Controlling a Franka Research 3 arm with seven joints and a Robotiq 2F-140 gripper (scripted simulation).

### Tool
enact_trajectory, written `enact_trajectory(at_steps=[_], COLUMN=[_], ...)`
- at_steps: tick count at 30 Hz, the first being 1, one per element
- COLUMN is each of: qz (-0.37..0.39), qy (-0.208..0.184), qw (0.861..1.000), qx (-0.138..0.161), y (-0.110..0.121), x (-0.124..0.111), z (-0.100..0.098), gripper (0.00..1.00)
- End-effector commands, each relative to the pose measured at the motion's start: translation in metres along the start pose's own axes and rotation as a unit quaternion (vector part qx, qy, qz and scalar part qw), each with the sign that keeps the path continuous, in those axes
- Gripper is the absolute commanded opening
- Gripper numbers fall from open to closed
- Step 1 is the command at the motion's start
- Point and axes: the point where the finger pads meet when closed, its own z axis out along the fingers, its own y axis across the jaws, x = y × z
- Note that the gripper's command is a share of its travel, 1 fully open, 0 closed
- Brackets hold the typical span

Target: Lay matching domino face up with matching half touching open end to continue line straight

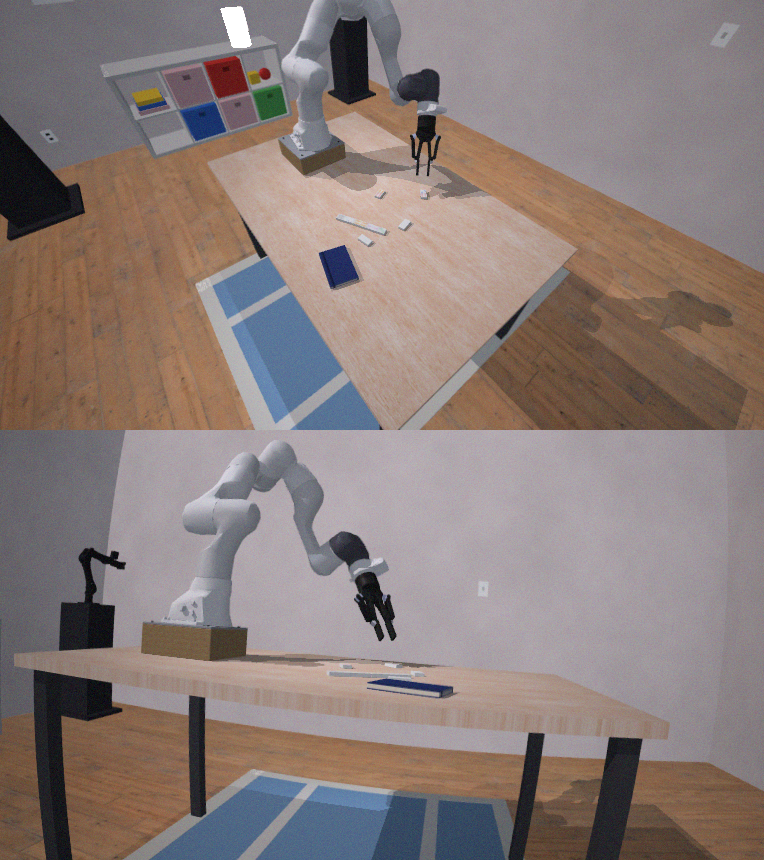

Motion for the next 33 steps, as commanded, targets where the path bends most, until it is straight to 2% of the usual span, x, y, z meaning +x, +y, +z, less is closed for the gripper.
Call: enact_trajectory(at_steps=[1, 7, 9, 13, 18, 24, 33], qz=[-0.081, -0.077, -0.077, -0.08, -0.079, -0.079, -0.079], qy=[-0.097, -0.193, -0.193, -0.246, -0.289, -0.314, -0.317], qw=[0.992, 0.978, 0.978, 0.966, 0.954, 0.946, 0.945], qx=[0.0, -0.008, -0.008, -0.013, -0.016, -0.018, -0.018], y=[-0.01, -0.012, -0.012, -0.013, -0.014, -0.014, -0.014], x=[0.001, 0.013, 0.013, 0.018, 0.023, 0.025, 0.025], z=[0.004, 0.01, 0.01, 0.014, 0.018, 0.021, 0.021], gripper=[0.33, 0.33, 0.33, 0.33, 0.33, 0.33, 0.33])
